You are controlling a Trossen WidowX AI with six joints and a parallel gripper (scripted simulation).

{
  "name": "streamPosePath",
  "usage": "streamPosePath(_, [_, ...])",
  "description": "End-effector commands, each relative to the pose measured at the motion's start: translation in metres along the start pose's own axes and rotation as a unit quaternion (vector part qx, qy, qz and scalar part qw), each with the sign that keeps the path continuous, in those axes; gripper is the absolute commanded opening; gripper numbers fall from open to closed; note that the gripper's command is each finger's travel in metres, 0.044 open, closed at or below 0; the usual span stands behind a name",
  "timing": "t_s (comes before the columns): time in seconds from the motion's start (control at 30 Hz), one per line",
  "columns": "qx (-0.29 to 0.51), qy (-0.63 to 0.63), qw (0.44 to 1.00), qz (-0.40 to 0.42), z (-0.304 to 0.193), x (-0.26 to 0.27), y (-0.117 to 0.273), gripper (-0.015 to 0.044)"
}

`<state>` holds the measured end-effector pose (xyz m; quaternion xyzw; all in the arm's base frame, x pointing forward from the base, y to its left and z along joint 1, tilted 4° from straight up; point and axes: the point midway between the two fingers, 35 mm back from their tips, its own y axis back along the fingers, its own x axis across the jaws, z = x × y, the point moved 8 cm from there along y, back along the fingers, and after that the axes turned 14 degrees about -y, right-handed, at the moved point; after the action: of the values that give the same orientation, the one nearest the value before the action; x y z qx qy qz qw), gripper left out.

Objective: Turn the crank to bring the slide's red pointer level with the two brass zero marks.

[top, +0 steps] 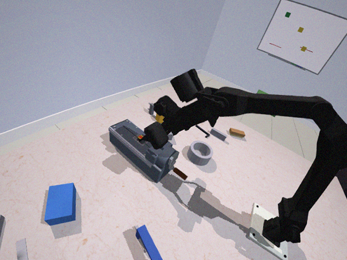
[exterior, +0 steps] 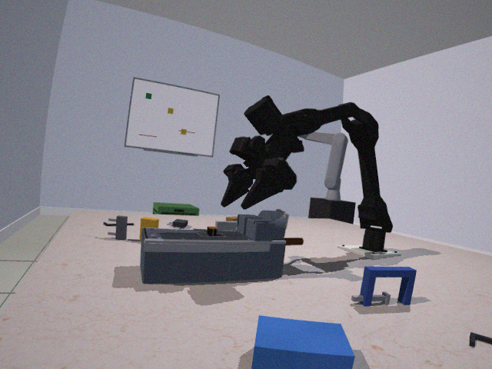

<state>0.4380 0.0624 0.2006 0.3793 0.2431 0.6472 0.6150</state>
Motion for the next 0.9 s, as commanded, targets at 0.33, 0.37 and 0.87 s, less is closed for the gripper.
streamPosePath(0.33, [0.000, 0.000, 1.000, 0.000, 0.0000, 0.0000, 0.0000, 0.0204])
streamPosePath(0.37, [0.000, 0.000, 1.000, 0.000, 0.0000, 0.0000, 0.0000, 0.0177])
streamPosePath(0.87, [0.000, 0.000, 1.000, 0.000, 0.0000, 0.0000, 0.0000, 0.0000])
